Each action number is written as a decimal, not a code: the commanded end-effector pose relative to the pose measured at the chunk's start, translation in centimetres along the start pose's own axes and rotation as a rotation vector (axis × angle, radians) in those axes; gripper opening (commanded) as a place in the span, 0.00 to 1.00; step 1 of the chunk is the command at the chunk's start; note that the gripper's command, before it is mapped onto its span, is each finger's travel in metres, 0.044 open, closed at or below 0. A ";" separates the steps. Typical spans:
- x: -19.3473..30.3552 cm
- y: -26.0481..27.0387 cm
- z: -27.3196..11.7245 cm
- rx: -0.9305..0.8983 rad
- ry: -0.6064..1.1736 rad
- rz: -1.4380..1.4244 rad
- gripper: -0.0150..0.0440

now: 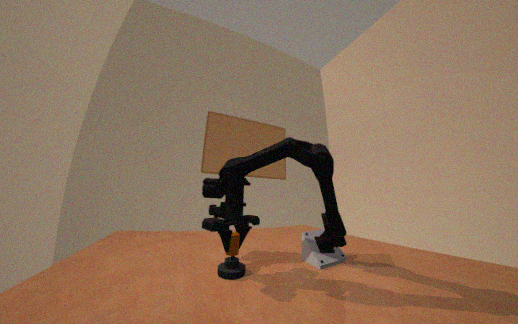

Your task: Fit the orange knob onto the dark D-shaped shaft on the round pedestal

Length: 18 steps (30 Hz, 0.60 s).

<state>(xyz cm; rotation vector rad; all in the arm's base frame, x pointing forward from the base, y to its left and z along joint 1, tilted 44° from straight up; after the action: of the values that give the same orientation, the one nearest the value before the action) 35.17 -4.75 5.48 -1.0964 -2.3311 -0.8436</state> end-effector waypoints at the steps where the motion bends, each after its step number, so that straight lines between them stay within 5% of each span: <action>1: 0.0 -0.2 -0.2 0.002 -0.002 0.003 0.25; 18: -0.1 0.2 -0.4 0.001 -0.003 0.213 0.25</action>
<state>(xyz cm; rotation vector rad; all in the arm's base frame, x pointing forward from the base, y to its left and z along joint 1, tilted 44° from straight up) 35.26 -5.03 5.80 -1.2877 -2.1895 -0.7748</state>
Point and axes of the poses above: the point midway between the two fingers, 35 mm back from their tips, its own z axis out along the fingers, its own y axis across the jaws, x = y × z, the point moved 7 cm from there along -z, back along the fingers, and after that the axes turned 4 degrees about -z, right-handed, at the moved point
